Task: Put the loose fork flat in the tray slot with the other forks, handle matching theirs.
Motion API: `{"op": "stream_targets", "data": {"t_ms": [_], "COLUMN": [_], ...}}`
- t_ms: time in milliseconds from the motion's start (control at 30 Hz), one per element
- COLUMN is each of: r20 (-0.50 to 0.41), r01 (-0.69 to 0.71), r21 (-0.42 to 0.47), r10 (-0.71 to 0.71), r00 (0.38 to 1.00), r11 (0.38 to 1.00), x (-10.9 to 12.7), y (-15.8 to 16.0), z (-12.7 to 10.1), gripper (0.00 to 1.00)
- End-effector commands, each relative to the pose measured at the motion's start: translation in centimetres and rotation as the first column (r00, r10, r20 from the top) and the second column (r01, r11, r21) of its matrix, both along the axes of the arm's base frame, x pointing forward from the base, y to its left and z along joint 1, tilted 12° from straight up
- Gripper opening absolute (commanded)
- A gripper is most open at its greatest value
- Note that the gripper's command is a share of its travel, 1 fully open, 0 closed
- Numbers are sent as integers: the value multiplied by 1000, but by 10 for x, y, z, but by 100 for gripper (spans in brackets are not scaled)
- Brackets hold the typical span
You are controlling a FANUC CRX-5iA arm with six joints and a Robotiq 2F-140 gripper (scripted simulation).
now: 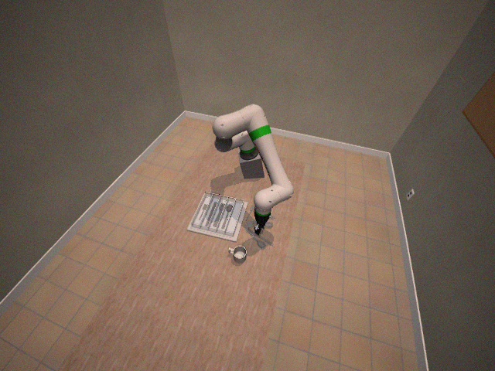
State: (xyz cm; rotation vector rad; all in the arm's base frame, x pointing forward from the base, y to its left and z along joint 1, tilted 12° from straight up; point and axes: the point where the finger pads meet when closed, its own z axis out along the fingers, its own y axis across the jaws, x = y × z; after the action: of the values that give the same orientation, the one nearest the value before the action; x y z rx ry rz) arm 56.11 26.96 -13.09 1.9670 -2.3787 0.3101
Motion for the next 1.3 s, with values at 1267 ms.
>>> {"op": "stream_targets", "data": {"t_ms": [1267], "r20": [0], "r01": [0], "r21": [0], "r10": [0], "r00": [1000], "r11": [1000], "x": [2], "y": [-4], "z": [-22], "gripper": [17]}}
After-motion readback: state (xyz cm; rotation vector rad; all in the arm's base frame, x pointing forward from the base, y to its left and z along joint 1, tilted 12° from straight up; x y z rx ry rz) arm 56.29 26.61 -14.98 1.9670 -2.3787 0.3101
